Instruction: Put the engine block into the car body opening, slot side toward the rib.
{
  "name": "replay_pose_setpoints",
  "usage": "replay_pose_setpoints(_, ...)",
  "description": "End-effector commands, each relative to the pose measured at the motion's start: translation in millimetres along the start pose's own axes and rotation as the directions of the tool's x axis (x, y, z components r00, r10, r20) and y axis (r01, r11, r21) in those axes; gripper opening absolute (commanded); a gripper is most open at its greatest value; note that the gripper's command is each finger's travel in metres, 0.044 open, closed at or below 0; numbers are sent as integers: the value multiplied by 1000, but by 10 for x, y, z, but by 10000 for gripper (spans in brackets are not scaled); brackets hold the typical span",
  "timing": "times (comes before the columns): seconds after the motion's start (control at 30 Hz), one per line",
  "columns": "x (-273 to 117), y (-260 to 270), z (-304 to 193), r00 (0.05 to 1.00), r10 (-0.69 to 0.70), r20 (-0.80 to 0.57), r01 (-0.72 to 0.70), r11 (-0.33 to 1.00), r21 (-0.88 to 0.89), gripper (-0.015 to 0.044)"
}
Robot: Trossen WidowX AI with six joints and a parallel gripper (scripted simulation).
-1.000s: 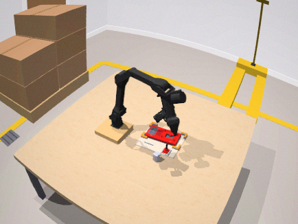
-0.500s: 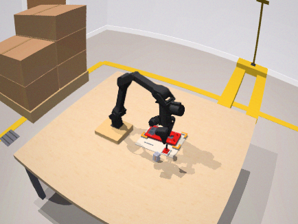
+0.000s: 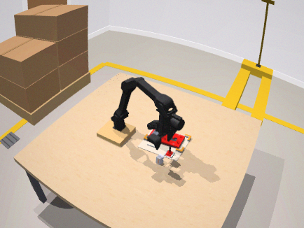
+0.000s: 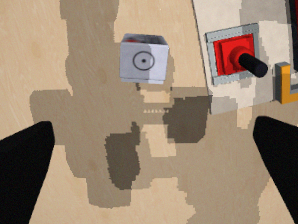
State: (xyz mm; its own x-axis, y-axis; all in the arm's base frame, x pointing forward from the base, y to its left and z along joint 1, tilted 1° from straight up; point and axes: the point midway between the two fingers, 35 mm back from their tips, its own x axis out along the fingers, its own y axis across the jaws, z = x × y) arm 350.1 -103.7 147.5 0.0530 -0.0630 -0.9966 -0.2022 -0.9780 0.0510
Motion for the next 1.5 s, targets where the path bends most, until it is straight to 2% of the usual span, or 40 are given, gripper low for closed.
replay_pose_setpoints(0.0,20,21,31,999,-23,30,21,997,76,440)
replay_pose_setpoints(0.13,40,22,30,999,-23,30,21,997,76,440)
replay_pose_setpoints(0.3,502,31,39,999,-23,30,21,997,76,440)
replay_pose_setpoints(1.47,1049,31,71,999,-23,30,20,997,76,440)
